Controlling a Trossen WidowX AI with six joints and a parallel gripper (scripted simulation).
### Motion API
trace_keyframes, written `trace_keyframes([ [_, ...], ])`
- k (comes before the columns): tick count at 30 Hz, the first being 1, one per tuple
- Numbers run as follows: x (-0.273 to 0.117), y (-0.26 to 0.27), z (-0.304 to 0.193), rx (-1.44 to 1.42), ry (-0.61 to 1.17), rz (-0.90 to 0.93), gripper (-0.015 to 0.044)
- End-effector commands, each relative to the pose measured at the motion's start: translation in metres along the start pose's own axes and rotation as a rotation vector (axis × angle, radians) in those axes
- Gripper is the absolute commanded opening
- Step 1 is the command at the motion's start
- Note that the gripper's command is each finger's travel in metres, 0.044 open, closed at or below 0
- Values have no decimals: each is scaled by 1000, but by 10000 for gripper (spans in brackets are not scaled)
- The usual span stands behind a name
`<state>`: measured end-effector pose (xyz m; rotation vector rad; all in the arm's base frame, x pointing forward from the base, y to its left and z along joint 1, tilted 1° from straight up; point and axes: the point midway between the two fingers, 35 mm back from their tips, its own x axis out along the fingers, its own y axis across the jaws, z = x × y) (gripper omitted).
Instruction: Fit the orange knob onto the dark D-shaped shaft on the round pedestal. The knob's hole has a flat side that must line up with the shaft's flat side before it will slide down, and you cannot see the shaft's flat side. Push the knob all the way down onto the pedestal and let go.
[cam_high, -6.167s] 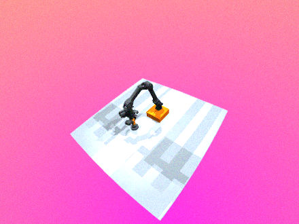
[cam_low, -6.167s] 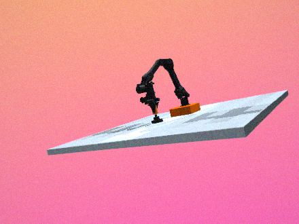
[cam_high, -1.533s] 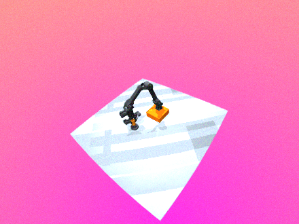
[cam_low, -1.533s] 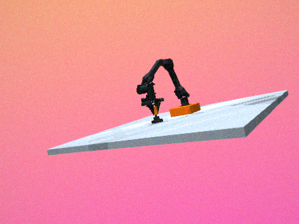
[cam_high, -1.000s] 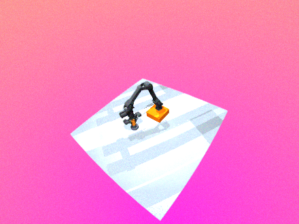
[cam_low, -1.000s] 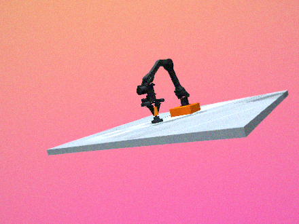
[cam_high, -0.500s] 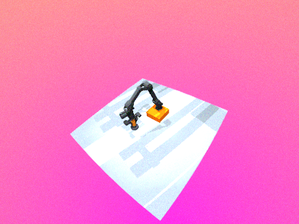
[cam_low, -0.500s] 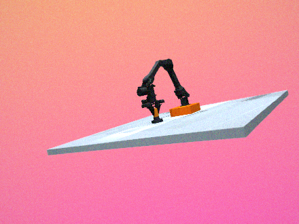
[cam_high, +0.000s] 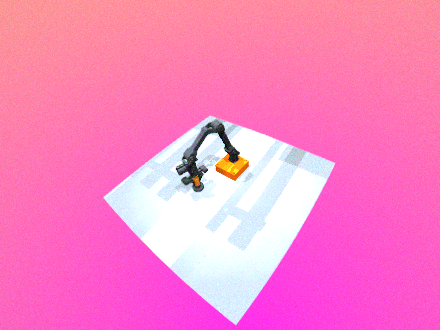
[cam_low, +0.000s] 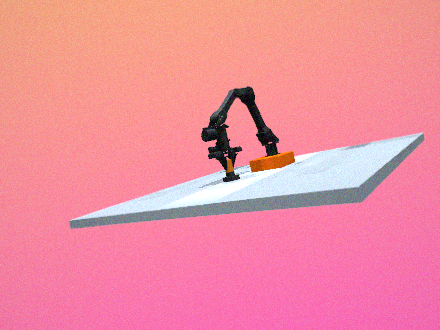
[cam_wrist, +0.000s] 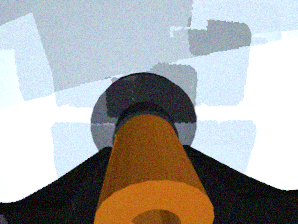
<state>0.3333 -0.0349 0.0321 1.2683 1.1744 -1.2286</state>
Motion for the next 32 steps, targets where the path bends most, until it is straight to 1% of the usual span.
trace_keyframes([
  [1,0,0,0,3,0,0,289],
  [7,0,0,0,3,0,0,440],
  [17,-3,0,0,3,0,0,440],
  [19,-23,3,0,2,0,0,440],
  [22,-72,3,0,1,0,0,440],
  [24,-92,1,0,0,0,0,440],
  [32,-95,3,0,0,0,0,440],
])
